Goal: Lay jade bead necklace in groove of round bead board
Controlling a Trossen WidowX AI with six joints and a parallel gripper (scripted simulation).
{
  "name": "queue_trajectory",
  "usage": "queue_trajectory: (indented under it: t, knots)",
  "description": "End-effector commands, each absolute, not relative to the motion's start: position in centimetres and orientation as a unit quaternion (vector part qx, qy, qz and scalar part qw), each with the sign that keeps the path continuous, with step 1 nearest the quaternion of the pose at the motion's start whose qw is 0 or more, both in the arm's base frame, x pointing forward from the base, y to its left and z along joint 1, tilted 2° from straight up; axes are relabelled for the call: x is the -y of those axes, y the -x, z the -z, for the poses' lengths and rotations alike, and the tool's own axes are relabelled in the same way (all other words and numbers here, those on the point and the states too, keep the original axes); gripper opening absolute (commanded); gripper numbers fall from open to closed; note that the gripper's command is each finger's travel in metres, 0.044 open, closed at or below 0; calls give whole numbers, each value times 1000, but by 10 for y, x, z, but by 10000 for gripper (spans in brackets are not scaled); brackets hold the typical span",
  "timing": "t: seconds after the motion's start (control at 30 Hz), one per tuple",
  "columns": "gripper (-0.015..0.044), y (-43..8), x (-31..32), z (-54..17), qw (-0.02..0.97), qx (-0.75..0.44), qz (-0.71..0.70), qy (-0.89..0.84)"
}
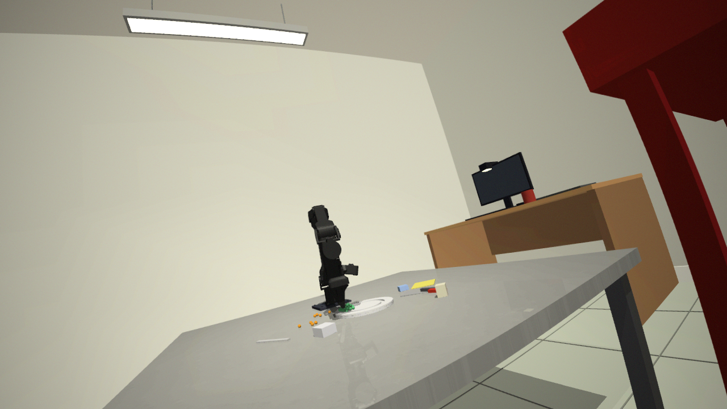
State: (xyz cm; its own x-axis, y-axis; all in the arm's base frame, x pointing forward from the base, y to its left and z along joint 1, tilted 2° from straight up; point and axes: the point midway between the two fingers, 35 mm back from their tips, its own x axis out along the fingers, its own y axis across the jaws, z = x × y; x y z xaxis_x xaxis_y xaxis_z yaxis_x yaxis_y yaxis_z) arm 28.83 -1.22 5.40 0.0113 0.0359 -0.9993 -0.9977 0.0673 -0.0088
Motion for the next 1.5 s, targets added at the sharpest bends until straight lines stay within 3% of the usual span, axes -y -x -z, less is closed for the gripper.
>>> queue_trajectory:
  t: [0.0, 0.13, 0.57, 0.77, 1.47]
  knots:
    - [380, -287, 12, -47, 524, -506, -493, 476]
    - [380, -287, 12, -47, 524, -506, -493, 476]
    - [39, -287, 12, -49, 527, -506, -491, 475]
    - [0, -287, 12, -49, 527, -506, -491, 475]
    - [0, -287, 12, -49, 527, -506, -491, 475]
